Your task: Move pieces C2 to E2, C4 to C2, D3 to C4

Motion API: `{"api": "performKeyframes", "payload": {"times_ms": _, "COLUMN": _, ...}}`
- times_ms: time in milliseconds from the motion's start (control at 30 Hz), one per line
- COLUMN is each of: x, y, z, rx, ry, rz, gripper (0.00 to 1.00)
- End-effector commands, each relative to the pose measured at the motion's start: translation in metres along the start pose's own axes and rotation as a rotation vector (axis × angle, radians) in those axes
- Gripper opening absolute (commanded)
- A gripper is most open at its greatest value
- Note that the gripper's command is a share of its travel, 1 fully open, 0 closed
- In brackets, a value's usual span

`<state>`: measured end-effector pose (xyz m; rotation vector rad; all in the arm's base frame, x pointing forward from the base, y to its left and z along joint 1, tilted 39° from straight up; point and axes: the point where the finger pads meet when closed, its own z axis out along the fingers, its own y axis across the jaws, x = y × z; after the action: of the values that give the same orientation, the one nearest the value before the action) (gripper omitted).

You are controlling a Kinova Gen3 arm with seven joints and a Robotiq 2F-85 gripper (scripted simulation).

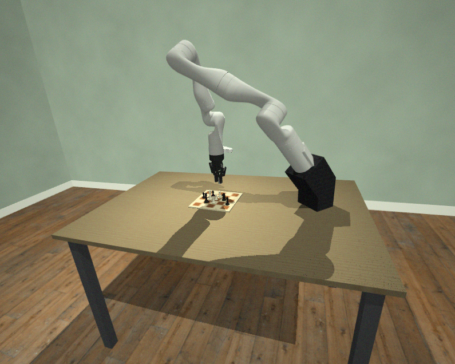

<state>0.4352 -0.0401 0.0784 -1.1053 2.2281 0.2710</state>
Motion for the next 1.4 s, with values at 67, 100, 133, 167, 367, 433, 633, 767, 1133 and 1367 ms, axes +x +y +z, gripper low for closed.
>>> {"api": "performKeyframes", "payload": {"times_ms": 67, "x": 0.001, "y": 0.002, "z": 0.009, "rx": -0.006, "ry": 0.0, "rz": 0.002, "gripper": 0.34}}
{"api": "performKeyframes", "payload": {"times_ms": 100, "x": 0.001, "y": 0.002, "z": 0.01, "rx": -0.006, "ry": 0.0, "rz": 0.002, "gripper": 0.34}}
{"api": "performKeyframes", "payload": {"times_ms": 133, "x": 0.001, "y": 0.002, "z": 0.012, "rx": -0.006, "ry": 0.0, "rz": 0.002, "gripper": 0.34}}
{"api": "performKeyframes", "payload": {"times_ms": 167, "x": 0.001, "y": 0.002, "z": 0.014, "rx": -0.006, "ry": 0.0, "rz": 0.002, "gripper": 0.34}}
{"api": "performKeyframes", "payload": {"times_ms": 367, "x": 0.001, "y": 0.002, "z": 0.02, "rx": -0.006, "ry": 0.0, "rz": 0.002, "gripper": 0.34}}
{"api": "performKeyframes", "payload": {"times_ms": 433, "x": 0.001, "y": 0.002, "z": 0.023, "rx": -0.006, "ry": 0.0, "rz": 0.002, "gripper": 0.34}}
{"api": "performKeyframes", "payload": {"times_ms": 633, "x": 0.001, "y": 0.002, "z": 0.031, "rx": -0.006, "ry": 0.0, "rz": 0.002, "gripper": 0.34}}
{"api": "performKeyframes", "payload": {"times_ms": 767, "x": 0.001, "y": 0.002, "z": 0.034, "rx": -0.006, "ry": 0.0, "rz": 0.002, "gripper": 0.34}}
{"api": "performKeyframes", "payload": {"times_ms": 1133, "x": 0.001, "y": 0.003, "z": 0.038, "rx": -0.006, "ry": 0.0, "rz": 0.002, "gripper": 0.34}}
{"api": "performKeyframes", "payload": {"times_ms": 1367, "x": 0.001, "y": 0.003, "z": 0.039, "rx": -0.006, "ry": 0.0, "rz": 0.002, "gripper": 0.34}}
